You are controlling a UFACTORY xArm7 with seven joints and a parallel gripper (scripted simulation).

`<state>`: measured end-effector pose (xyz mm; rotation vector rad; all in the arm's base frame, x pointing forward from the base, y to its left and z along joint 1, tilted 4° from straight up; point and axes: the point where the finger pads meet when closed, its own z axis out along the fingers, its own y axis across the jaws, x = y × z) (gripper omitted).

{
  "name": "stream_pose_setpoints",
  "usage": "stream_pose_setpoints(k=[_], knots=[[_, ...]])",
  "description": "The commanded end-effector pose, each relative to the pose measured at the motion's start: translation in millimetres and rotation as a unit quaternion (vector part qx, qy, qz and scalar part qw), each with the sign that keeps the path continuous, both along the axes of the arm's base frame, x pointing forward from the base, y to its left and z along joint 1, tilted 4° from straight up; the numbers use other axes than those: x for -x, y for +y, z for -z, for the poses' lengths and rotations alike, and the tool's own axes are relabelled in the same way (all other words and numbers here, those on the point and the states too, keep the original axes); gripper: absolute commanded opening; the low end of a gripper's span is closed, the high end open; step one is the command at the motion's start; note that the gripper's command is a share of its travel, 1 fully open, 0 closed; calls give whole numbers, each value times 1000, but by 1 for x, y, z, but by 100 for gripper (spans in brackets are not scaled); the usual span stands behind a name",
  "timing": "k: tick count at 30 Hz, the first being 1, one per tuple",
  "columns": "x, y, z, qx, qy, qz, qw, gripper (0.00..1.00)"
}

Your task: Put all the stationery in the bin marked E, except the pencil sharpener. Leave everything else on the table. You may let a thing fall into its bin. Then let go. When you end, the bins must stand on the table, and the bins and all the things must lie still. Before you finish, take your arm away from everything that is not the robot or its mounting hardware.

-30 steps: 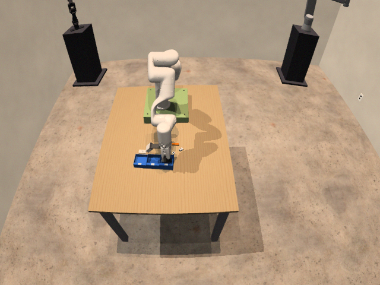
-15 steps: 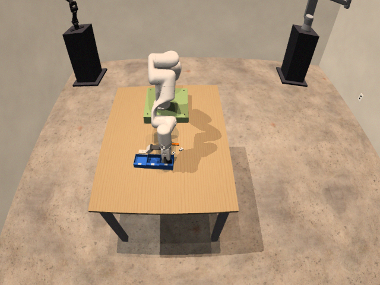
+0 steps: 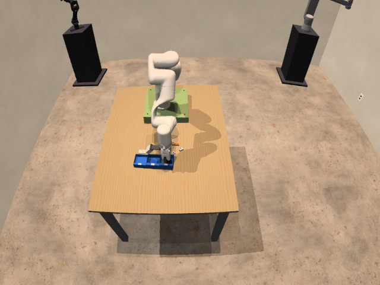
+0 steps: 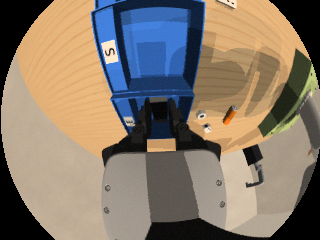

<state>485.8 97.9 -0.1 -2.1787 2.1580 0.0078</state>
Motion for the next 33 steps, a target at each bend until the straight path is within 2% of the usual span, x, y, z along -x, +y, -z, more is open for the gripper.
stream_pose_setpoints(k=[1,15,33], knots=[[-2,0,-2,0,-2,0,1000,29],[-1,0,-11,0,-2,0,1000,29],[0,-2,-36,0,-2,0,1000,29]])
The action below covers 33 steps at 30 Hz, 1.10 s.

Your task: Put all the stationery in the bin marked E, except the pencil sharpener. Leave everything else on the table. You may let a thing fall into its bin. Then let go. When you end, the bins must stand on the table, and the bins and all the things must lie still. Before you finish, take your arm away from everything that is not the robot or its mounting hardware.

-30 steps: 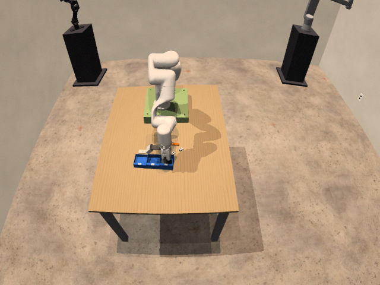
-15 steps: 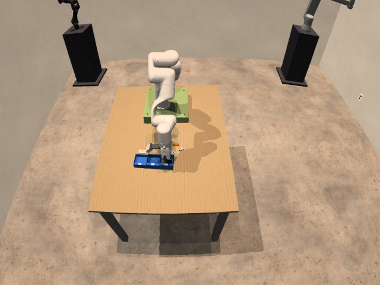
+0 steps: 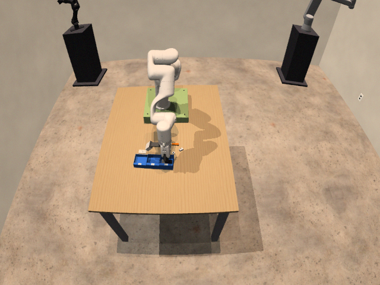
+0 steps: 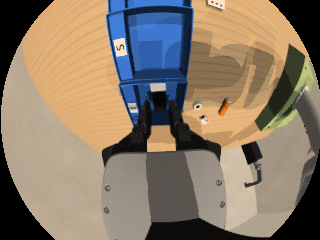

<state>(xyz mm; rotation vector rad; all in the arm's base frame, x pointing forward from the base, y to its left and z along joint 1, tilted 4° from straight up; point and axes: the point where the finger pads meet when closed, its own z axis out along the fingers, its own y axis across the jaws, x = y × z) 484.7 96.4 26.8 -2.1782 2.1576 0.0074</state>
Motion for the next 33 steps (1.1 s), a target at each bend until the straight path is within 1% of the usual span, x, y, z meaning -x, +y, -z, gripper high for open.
stream_pose_setpoints(k=[1,4,13,14,16,31,33], knots=[[-1,-1,-14,0,-2,0,1000,29],[0,-1,-26,0,-2,0,1000,29],[0,-1,-26,0,-2,0,1000,29],[0,-2,-30,0,-2,0,1000,100],[0,-2,-30,0,-2,0,1000,100],[3,-5,-90,0,-2,0,1000,100],[3,-5,-90,0,-2,0,1000,100]])
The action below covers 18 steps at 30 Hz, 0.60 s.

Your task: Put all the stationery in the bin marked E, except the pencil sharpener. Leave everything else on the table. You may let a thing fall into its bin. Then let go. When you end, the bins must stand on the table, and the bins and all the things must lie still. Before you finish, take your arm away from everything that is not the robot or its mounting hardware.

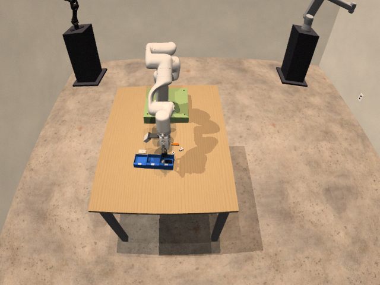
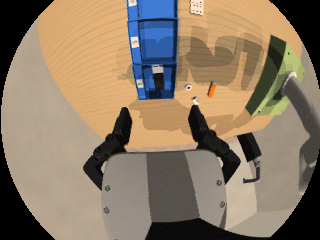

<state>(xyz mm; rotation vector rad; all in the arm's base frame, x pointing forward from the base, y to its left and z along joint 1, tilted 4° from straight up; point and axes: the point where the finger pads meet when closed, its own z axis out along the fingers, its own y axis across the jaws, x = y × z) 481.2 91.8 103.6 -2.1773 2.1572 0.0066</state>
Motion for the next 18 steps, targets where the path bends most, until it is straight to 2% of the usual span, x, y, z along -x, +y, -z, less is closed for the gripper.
stream_pose_setpoints(k=[1,15,18], knots=[[0,-1,-17,0,-1,0,1000,100],[3,-4,-73,0,-1,0,1000,100],[3,-4,-77,0,-1,0,1000,100]])
